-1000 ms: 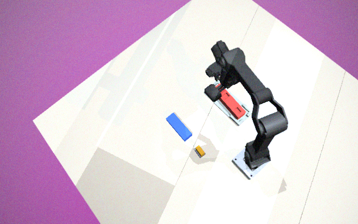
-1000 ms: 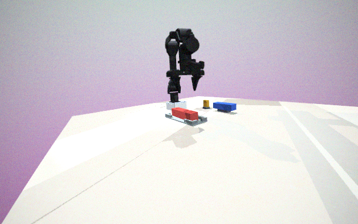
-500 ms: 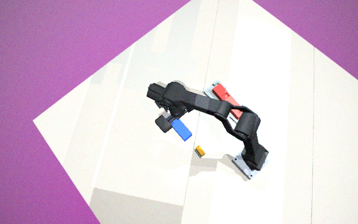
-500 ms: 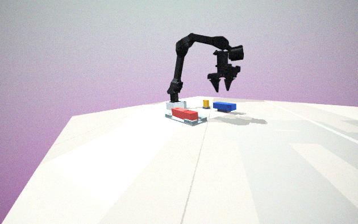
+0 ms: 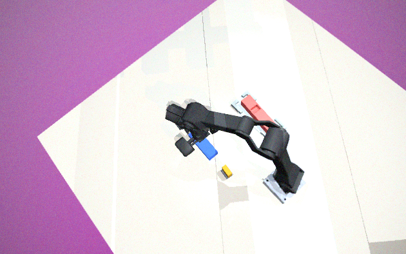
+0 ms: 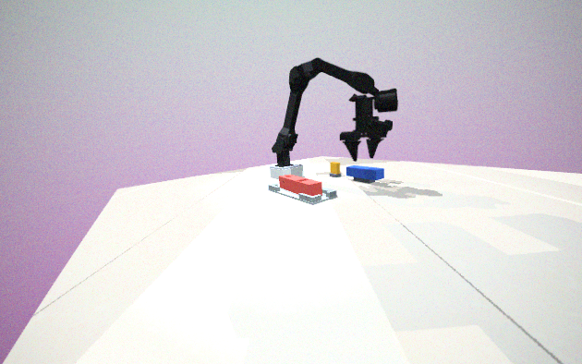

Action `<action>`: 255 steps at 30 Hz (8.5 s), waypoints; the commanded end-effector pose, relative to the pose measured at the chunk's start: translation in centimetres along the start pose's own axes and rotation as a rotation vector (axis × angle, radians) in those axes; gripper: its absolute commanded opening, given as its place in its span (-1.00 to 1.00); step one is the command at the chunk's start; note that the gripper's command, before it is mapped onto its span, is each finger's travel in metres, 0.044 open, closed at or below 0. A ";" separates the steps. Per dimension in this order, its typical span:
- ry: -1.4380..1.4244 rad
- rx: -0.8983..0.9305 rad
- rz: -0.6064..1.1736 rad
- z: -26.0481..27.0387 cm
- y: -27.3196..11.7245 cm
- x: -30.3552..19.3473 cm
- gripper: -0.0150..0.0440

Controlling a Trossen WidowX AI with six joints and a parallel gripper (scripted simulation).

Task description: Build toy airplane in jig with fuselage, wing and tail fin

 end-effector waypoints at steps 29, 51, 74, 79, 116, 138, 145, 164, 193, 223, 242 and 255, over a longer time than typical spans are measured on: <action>0.005 0.004 -0.005 0.1 5.2 0.1 1.00; 0.007 0.003 -0.004 0.1 5.5 0.1 -0.18; 0.007 0.004 -0.007 0.4 -1.5 0.7 -0.49; 0.006 0.004 -0.006 0.3 -3.1 0.6 -0.49; -0.387 -0.005 -0.007 -6.7 -5.8 2.1 -0.49; -0.795 -0.013 -0.004 -13.8 -4.6 2.6 -0.49; -0.926 -0.016 -0.002 -16.1 -4.2 2.5 -0.49; -1.281 -0.020 0.006 -22.0 -3.1 1.2 -0.49; -1.514 -0.021 0.013 -25.6 -2.5 -0.2 0.17; -1.509 -0.020 0.008 -25.7 1.4 -0.2 0.15; -1.509 -0.020 0.008 -25.7 1.4 -0.2 0.28; -1.509 -0.020 0.008 -25.7 1.4 -0.2 1.00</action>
Point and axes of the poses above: the point midway between the two fingers, 35 mm back from their tips, its own y axis out along the fingers, its own z axis across the jaws, x = y × z, the point moved 2 cm from there along -y, back along the fingers, and after that the axes turned 6 degrees about y, right-handed, at the moved point
